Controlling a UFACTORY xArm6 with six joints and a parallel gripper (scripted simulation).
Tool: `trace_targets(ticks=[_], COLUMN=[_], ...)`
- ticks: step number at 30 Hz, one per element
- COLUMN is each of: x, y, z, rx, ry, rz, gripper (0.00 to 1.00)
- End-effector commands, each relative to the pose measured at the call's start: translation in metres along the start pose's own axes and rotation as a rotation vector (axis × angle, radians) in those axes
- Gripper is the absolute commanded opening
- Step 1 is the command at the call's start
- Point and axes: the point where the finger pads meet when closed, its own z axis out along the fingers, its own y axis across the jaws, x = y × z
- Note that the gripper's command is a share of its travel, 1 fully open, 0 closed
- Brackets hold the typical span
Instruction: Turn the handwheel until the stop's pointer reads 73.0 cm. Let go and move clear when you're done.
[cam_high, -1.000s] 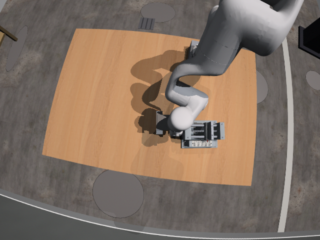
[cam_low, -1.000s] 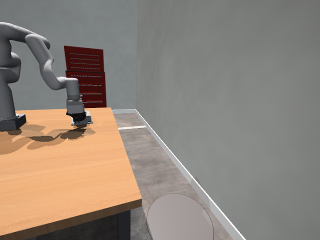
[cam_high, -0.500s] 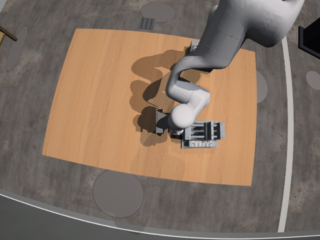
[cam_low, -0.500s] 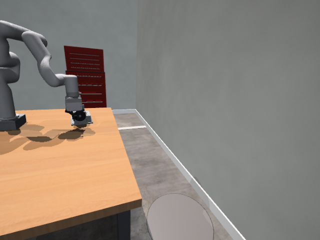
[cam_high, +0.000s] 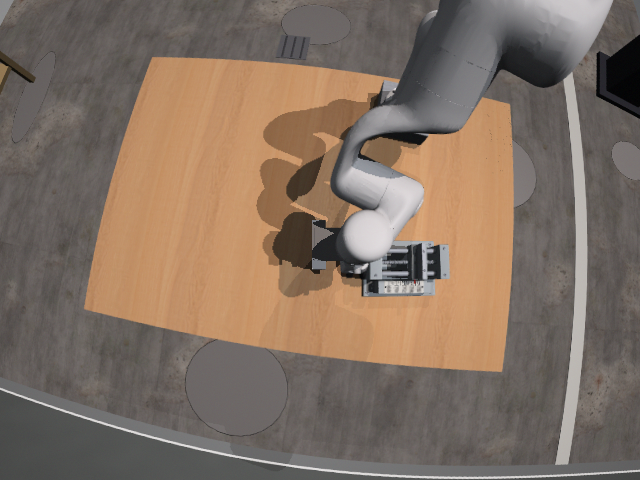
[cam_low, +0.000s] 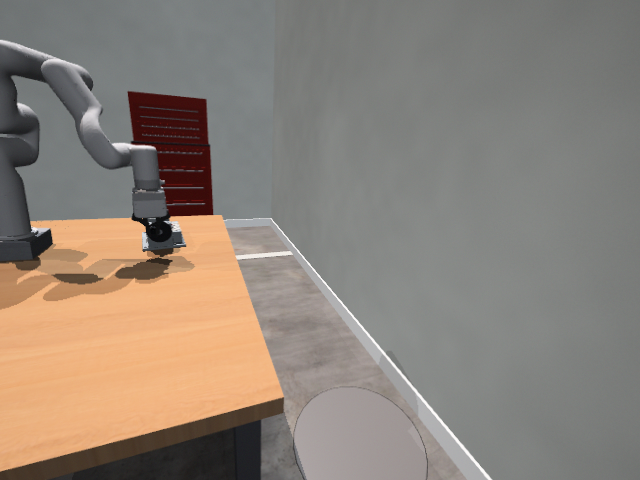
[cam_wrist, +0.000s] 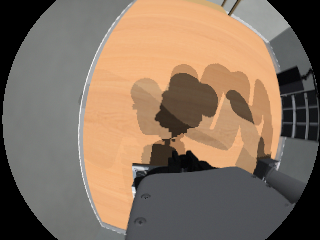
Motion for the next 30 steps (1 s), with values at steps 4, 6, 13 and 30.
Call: trace_targets(ticks=[4,6,13,30], x=[0.0,0.0,0.0,0.0], y=[-0.007,-0.009,-0.014,-0.023], z=[-0.006,-0.007,-0.009,-0.01], rx=[0.007,0.007,0.007,0.007], ry=[0.003,0.003,0.003,0.003], rz=[-0.001,-0.001,-0.001,-0.001], gripper=[0.06,0.06,0.06,0.06])
